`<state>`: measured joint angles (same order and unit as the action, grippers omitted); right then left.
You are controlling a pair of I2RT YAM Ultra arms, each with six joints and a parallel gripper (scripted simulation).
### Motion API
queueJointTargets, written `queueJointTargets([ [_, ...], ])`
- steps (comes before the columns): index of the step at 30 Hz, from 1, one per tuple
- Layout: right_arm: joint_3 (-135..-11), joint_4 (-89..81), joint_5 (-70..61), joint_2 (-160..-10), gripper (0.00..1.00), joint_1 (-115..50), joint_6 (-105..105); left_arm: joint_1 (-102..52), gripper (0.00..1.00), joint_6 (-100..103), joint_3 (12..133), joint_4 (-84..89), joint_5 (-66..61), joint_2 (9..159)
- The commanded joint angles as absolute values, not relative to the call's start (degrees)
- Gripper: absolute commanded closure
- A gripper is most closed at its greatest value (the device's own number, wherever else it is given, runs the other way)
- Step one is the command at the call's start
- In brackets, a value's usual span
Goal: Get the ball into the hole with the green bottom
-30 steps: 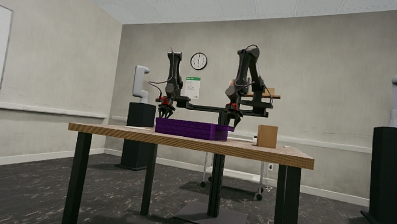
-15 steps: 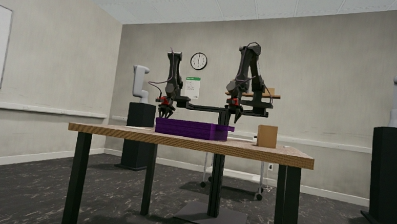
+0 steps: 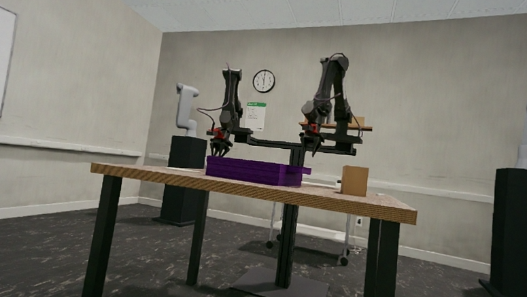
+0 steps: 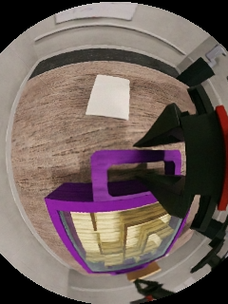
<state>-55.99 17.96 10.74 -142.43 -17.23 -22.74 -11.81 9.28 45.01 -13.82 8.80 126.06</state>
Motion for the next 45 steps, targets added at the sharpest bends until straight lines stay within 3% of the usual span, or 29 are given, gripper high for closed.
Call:
queueJointTargets([
  [1,-57.58,18.9,11.6,-142.45,0.61,-17.64,-23.03,-11.85,0.61,9.75,44.21,-12.43,9.35,124.07],
  [38,-47.55,11.56,12.36,-126.29,0.61,-19.85,-25.11,-11.61,0.61,9.71,45.06,-13.58,9.35,126.64],
  [45,-50.69,11.29,9.96,-119.43,0.61,-17.11,-20.92,-10.31,0.61,7.83,47.54,-11.7,7.57,118.0],
])
